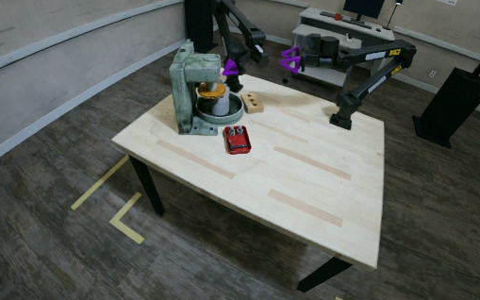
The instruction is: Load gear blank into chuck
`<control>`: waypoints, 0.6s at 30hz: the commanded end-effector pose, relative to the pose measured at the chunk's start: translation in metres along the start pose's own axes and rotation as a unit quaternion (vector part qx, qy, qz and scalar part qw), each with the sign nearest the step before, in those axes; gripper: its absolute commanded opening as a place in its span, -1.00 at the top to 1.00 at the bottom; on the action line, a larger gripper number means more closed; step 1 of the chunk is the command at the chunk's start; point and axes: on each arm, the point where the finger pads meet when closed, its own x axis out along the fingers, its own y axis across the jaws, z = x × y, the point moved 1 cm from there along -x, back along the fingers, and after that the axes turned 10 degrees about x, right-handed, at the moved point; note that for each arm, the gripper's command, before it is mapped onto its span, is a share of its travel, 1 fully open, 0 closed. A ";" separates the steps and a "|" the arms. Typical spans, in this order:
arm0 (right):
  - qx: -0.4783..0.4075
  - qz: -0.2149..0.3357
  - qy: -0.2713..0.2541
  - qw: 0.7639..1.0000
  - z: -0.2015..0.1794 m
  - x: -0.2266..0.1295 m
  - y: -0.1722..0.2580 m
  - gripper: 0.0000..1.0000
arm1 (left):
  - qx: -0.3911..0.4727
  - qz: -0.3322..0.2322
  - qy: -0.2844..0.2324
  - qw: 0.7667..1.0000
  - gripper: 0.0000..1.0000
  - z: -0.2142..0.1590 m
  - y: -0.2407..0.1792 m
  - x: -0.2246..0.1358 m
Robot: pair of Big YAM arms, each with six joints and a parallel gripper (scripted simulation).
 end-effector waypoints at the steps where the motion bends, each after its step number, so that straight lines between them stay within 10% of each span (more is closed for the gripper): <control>1: 0.005 0.017 0.007 1.000 0.018 0.001 0.014 1.00 | 0.010 0.008 -0.026 1.000 -1.00 0.023 0.006 -0.002; 18: -0.017 0.004 0.008 1.000 0.002 0.022 0.008 1.00 | 0.010 0.008 -0.026 1.000 -1.00 0.023 0.006 -0.002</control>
